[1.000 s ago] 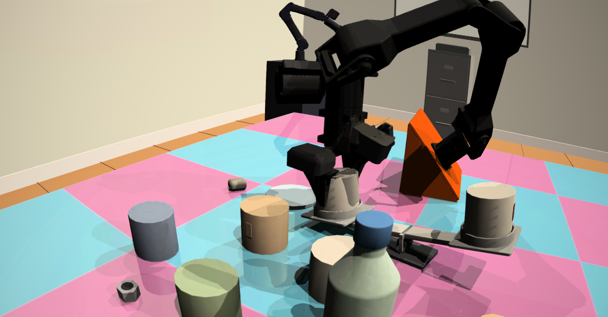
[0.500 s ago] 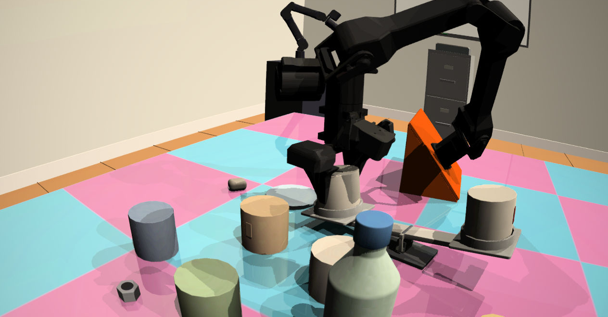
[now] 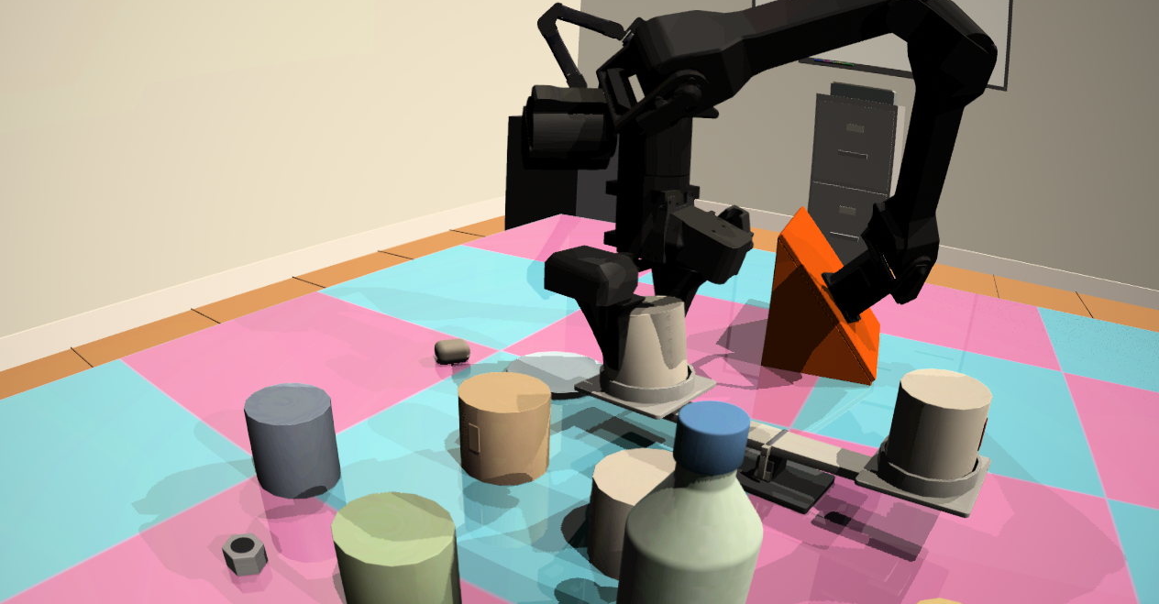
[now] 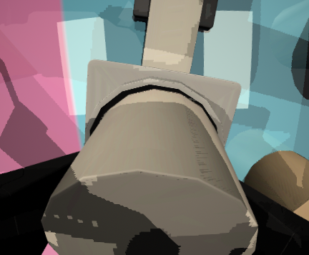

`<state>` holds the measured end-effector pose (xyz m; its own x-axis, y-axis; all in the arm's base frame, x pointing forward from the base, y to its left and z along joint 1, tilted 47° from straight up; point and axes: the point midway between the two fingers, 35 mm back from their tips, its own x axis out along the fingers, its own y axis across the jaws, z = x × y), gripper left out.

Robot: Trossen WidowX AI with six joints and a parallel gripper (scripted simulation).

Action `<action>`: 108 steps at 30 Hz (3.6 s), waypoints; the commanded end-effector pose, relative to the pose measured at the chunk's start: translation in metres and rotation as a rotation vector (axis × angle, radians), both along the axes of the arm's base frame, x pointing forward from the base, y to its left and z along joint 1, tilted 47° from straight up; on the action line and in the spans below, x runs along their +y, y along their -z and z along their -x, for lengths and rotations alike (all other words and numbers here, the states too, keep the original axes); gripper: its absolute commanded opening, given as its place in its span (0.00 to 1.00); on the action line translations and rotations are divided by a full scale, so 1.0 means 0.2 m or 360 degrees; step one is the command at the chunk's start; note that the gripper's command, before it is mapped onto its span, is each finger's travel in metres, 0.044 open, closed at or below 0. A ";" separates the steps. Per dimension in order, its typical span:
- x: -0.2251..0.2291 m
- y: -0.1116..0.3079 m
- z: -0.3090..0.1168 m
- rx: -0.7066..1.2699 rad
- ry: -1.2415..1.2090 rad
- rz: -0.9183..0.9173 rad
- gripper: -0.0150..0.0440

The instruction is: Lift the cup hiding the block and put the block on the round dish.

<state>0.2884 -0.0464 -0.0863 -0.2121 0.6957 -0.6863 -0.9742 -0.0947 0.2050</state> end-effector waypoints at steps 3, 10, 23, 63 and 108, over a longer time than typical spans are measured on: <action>-0.04 -0.02 -0.03 -0.0021 0.0001 0.0012 0.25; -0.07 -0.05 -0.04 -0.0021 0.0001 0.0013 0.25; -0.13 -0.11 -0.06 -0.0021 0.0001 0.0015 0.25; -0.31 -0.29 -0.10 -0.0019 0.0001 0.0015 0.25; -0.35 -0.36 -0.09 -0.0003 0.0000 0.0003 0.25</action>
<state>0.3069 -0.1167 -0.0147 -0.2120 0.6946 -0.6874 -0.9743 -0.0957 0.2037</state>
